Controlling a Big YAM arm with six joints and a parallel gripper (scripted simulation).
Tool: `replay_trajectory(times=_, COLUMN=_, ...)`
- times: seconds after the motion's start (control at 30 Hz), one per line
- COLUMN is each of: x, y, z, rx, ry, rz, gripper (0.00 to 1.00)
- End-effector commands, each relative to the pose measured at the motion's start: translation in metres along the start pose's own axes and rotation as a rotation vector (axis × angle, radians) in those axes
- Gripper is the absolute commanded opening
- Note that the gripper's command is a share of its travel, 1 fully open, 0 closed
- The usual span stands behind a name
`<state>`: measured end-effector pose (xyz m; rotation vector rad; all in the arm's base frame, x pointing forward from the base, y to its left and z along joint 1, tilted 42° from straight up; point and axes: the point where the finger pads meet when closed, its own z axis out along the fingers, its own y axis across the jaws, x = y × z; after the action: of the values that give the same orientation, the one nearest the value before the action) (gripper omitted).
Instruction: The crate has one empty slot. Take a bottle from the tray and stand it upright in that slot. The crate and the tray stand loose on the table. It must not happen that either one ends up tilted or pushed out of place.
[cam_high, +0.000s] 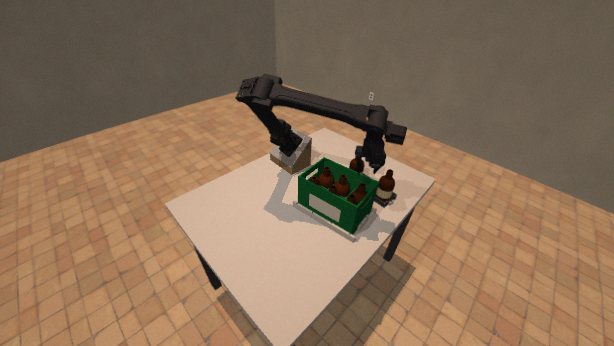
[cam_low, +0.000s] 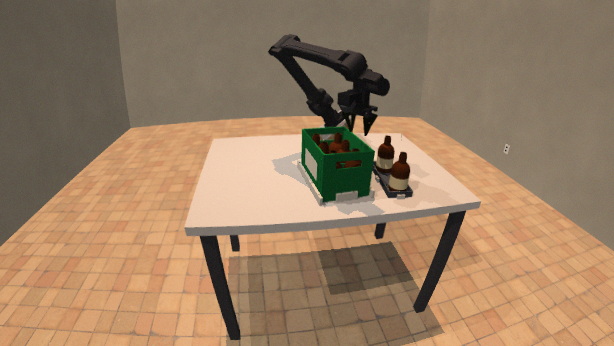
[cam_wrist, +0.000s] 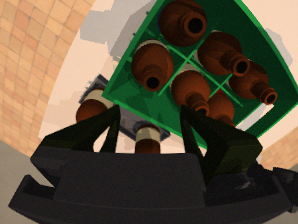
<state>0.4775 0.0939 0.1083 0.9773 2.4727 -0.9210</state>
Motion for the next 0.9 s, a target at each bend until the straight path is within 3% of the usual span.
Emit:
replay_trajectory(times=0.0, x=-0.0117, y=-0.0001, z=-0.0077, rx=-0.009, ry=0.002, rz=0.036, gripper=0.61)
replay_trajectory(times=0.23, x=-0.0145, y=0.0042, z=-0.0166, rx=-0.026, ry=-0.005, rz=0.042, gripper=0.61)
replay_trajectory(times=0.27, x=-0.0146, y=0.0044, z=-0.0166, rx=-0.027, ry=-0.006, rz=0.042, gripper=0.00)
replay_trajectory(times=0.87, x=-0.0146, y=0.0045, z=-0.0166, rx=-0.027, ry=-0.006, rz=0.041, gripper=0.00)
